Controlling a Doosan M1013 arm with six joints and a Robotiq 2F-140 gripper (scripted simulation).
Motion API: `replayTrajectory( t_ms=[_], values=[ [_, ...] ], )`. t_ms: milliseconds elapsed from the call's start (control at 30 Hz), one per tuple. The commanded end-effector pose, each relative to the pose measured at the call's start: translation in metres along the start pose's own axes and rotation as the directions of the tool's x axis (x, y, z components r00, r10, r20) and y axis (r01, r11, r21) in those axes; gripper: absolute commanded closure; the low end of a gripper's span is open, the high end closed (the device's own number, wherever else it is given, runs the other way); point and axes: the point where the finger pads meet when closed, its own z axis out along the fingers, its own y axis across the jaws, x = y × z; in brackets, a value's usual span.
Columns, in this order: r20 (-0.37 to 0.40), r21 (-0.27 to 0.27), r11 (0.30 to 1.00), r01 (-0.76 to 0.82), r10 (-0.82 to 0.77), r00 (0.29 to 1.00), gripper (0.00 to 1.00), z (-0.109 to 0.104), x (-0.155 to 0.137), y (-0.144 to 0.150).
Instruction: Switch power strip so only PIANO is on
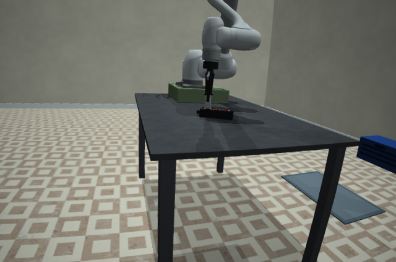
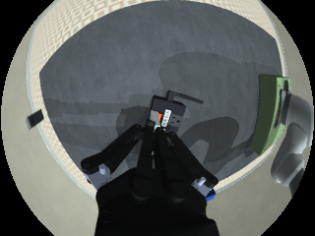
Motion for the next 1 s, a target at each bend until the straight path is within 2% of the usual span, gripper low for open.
replayTrajectory(
  t_ms=[0, 967],
  values=[
    [0.002, 0.0, 1.0, 0.003, -0.003, 1.0, 1.0, 0.0048, 0.0004, 0.0002],
    [0.002, 0.0, 1.0, 0.003, -0.003, 1.0, 1.0, 0.0072, 0.0004, 0.0002]
  ],
)
